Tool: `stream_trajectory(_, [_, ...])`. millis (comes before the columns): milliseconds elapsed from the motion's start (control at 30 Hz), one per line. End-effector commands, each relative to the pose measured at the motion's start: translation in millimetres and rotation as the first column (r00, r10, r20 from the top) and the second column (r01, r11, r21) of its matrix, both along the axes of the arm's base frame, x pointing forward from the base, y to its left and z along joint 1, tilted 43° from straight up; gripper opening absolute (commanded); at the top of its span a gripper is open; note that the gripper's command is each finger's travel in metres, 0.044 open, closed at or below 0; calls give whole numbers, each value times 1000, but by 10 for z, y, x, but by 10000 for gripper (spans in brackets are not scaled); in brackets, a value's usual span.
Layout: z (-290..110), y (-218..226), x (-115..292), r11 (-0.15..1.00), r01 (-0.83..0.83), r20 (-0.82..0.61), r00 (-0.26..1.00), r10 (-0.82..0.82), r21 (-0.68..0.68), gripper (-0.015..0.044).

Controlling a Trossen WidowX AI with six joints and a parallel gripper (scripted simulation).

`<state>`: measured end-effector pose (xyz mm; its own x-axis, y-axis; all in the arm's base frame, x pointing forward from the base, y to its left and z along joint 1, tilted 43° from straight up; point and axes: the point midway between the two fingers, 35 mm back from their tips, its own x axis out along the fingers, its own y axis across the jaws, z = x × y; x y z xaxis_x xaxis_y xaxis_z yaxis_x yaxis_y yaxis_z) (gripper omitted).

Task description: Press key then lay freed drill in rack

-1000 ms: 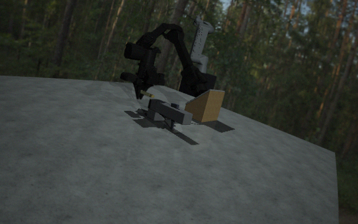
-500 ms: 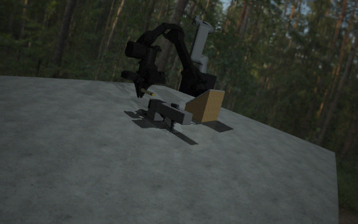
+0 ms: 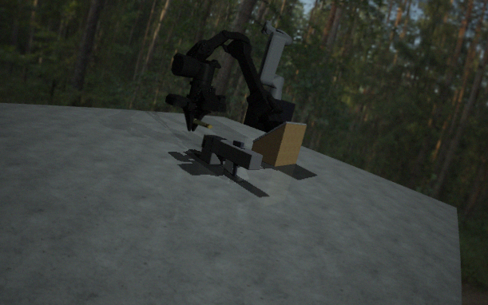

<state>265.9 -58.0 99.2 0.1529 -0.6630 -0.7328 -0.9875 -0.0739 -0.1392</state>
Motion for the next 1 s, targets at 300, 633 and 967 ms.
stream_trajectory(300, [51,43,6,1000,0,5,1000,0,-1,0])
stream_trajectory(633, [47,22,-121,1000,0,4,1000,0,-2,0])
stream_trajectory(967, [42,-9,-289,1000,0,3,1000,0,-2,0])
